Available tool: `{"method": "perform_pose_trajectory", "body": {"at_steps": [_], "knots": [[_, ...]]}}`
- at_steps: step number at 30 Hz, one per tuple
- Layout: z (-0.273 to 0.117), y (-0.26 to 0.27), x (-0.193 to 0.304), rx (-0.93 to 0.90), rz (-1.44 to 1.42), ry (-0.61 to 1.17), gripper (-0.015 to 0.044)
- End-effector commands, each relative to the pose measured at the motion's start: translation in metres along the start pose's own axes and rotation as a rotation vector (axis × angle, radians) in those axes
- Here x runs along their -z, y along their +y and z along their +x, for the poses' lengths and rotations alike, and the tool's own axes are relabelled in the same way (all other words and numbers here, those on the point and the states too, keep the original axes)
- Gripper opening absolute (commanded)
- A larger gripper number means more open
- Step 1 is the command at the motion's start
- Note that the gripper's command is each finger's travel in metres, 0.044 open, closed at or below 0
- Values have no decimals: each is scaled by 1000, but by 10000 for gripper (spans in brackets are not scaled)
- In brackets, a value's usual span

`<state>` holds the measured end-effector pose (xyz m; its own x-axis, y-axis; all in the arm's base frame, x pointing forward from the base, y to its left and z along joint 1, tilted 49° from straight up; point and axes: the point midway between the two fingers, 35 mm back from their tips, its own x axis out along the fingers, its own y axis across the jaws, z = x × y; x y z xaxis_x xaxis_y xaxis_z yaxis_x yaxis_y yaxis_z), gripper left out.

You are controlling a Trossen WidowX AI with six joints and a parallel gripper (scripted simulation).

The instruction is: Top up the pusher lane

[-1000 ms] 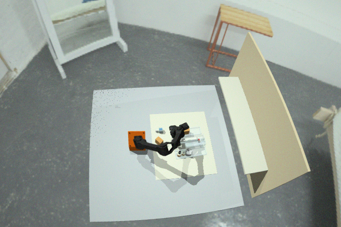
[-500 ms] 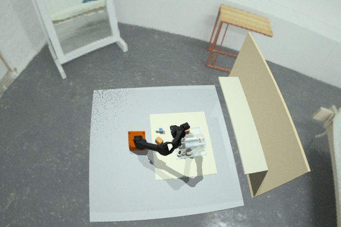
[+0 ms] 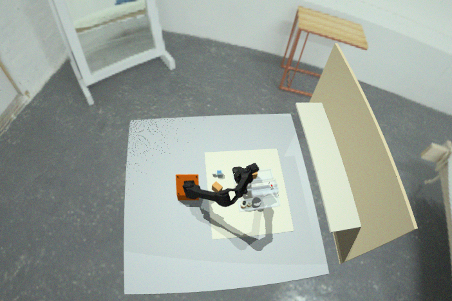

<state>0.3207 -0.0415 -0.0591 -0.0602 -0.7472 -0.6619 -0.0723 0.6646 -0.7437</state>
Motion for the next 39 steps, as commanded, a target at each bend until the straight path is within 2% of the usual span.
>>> {"method": "perform_pose_trajectory", "body": {"at_steps": [1, 39], "knots": [[-4, -3, -12, 5, 15, -24, 0], [-6, -4, -20, 5, 16, -24, 0]]}}
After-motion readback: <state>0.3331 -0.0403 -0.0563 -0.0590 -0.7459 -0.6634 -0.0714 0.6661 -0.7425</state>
